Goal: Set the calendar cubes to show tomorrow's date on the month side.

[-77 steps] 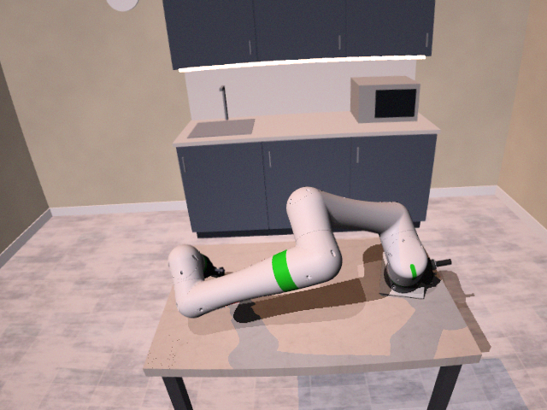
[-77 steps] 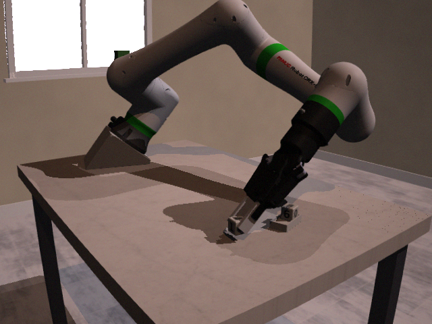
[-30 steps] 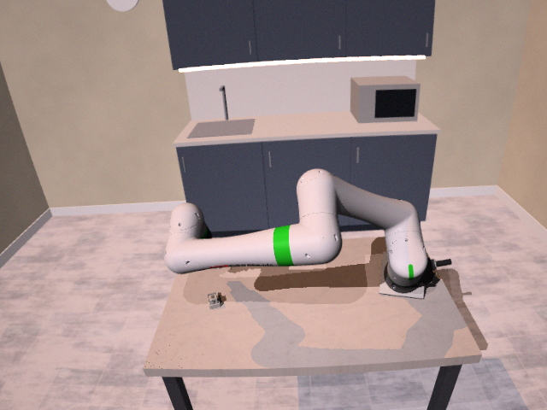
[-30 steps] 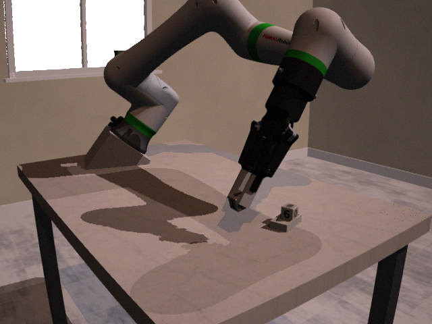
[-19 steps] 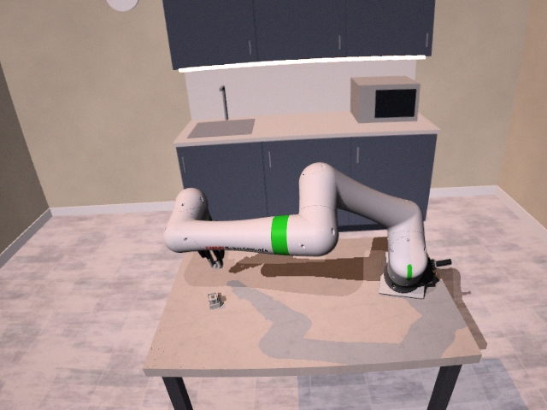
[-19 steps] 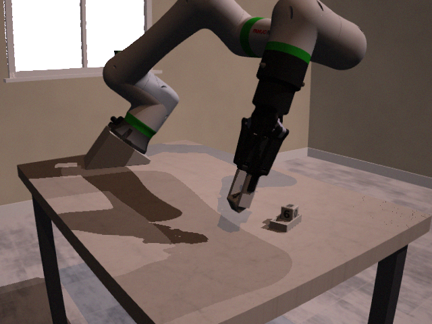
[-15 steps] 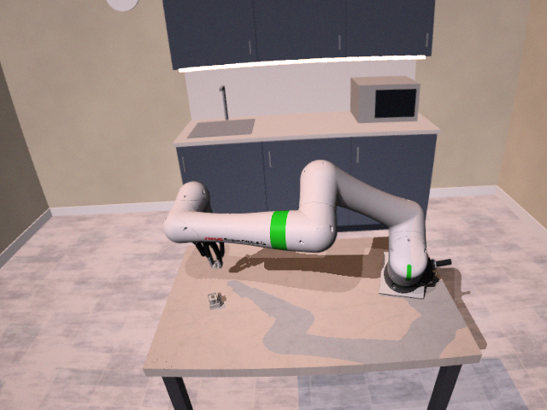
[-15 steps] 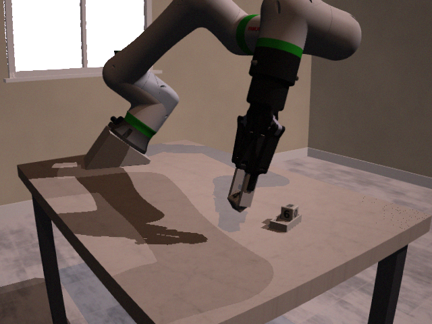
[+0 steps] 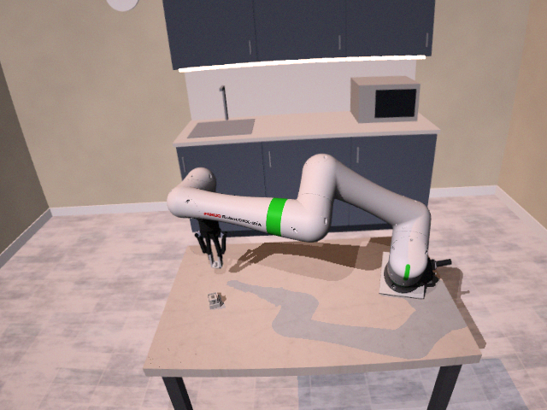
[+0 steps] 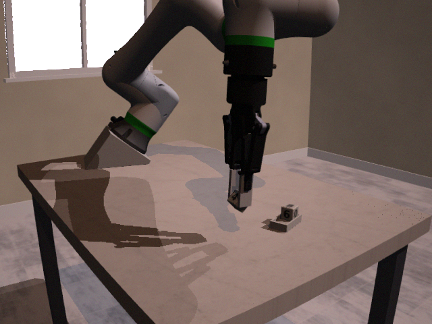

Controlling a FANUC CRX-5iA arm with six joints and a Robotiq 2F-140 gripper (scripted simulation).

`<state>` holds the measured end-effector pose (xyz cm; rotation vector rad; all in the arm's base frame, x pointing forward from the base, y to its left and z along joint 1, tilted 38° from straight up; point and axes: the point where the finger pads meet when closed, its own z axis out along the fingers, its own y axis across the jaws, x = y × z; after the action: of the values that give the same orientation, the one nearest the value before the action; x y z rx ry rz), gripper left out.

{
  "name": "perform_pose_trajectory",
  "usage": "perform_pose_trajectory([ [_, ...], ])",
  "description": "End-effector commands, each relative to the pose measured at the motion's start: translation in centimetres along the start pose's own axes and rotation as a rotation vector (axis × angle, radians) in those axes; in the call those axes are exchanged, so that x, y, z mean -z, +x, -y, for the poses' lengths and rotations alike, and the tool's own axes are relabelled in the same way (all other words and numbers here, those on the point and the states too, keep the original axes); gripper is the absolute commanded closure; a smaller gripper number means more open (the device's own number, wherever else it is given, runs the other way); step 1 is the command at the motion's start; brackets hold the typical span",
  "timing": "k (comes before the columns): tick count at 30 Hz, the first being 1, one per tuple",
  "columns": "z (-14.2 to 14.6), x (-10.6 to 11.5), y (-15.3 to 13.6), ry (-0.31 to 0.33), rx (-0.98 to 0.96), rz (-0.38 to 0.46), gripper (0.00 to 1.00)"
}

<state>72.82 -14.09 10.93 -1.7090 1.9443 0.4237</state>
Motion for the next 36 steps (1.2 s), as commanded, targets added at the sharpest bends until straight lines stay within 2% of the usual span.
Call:
perform_pose_trajectory([
  [1, 0.0, 0.1, 0.4, -0.006, 0.002, 0.061, 0.76],
  [4, 0.0, 0.0, 0.4, -0.007, 0.000, 0.077, 0.76],
  [8, 0.0, -0.2, 0.6, -0.010, -0.005, 0.180, 0.76],
  [10, 0.0, -0.2, 0.6, -0.010, -0.005, 0.180, 0.76],
  [15, 0.0, 0.0, 0.8, -0.006, 0.001, 0.317, 0.76],
  [21, 0.0, -0.1, 1.1, -0.006, 0.000, 0.339, 0.76],
  [25, 0.1, -0.4, 1.2, -0.008, -0.005, 0.444, 0.76],
  [27, 0.1, -0.4, 1.2, -0.008, -0.005, 0.444, 0.76],
  [32, 0.0, -0.2, 1.4, -0.006, 0.000, 0.581, 0.76],
  [36, 0.0, -0.4, 1.8, -0.006, 0.000, 0.586, 0.76],
])
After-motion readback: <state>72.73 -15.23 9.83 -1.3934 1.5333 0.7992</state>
